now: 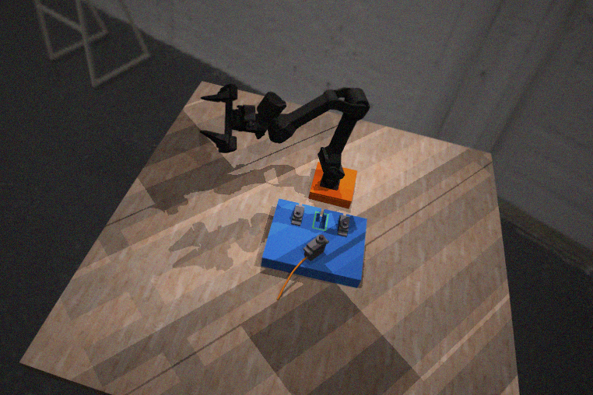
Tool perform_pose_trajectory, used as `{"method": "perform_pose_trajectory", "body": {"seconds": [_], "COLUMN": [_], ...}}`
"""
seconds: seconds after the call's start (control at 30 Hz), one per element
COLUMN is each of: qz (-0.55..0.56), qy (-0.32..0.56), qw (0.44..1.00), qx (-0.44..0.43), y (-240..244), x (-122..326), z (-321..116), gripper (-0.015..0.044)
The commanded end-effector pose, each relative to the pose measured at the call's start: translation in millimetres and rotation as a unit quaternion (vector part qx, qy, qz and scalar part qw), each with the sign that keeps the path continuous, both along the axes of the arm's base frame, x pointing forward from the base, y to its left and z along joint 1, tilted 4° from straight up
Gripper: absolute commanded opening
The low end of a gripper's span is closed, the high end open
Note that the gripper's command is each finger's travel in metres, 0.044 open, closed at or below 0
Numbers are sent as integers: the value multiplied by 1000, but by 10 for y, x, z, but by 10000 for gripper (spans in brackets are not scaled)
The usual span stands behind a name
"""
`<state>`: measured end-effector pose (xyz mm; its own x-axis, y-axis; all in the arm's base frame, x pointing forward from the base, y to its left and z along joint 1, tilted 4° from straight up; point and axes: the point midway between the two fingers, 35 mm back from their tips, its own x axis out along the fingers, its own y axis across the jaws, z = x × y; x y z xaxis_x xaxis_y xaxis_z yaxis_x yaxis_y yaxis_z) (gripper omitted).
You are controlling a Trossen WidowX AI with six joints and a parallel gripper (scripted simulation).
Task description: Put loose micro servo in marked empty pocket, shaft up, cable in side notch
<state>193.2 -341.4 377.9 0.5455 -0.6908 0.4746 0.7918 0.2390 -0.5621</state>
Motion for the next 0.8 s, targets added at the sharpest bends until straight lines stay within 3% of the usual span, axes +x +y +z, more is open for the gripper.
{"method": "perform_pose_trajectory", "body": {"seconds": [0.0,0.77], "qz": [5,53], "qy": [30,229], "qw": [999,970], "qx": [17,56], "y": [-18,209], "x": [177,1103], "z": [-100,-622], "gripper": [440,440]}}
